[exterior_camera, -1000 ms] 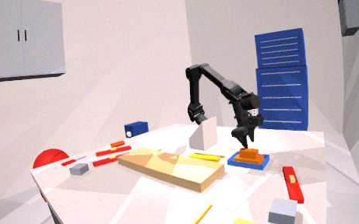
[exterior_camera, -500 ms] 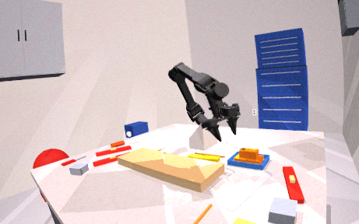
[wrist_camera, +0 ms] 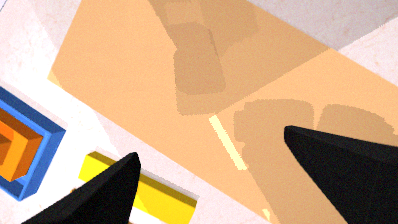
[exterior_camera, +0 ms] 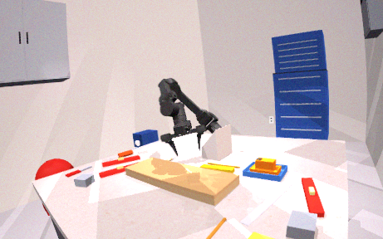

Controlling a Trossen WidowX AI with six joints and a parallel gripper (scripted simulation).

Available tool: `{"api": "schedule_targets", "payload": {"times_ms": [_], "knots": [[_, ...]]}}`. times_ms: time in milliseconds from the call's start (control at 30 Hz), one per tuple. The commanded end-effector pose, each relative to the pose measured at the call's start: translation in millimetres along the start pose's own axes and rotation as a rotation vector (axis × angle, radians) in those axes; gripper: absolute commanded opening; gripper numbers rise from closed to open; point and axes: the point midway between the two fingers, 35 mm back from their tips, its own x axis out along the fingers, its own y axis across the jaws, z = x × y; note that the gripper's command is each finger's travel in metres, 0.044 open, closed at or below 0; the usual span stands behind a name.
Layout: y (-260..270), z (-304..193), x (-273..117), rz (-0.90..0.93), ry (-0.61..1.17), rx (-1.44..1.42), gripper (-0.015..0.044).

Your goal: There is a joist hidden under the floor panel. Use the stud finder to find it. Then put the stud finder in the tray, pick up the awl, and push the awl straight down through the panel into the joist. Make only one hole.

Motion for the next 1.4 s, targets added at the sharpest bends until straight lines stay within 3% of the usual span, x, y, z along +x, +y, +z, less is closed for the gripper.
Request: {"api": "schedule_targets", "payload": {"times_ms": [0, 267, 500, 1367], "knots": [[-53.4, -48.8, -2.0, -0.046, 0.050, 0.163, 0.0440], [-122.7, -151.0, -9.9, -0.145, 0.149, 0.462, 0.0440], [-147.3, -247.9, -24.1, -0.228, 0.277, 0.676, 0.0440], [-155.9, -245.8, -17.0, -0.230, 0.281, 0.683, 0.0440]]}}
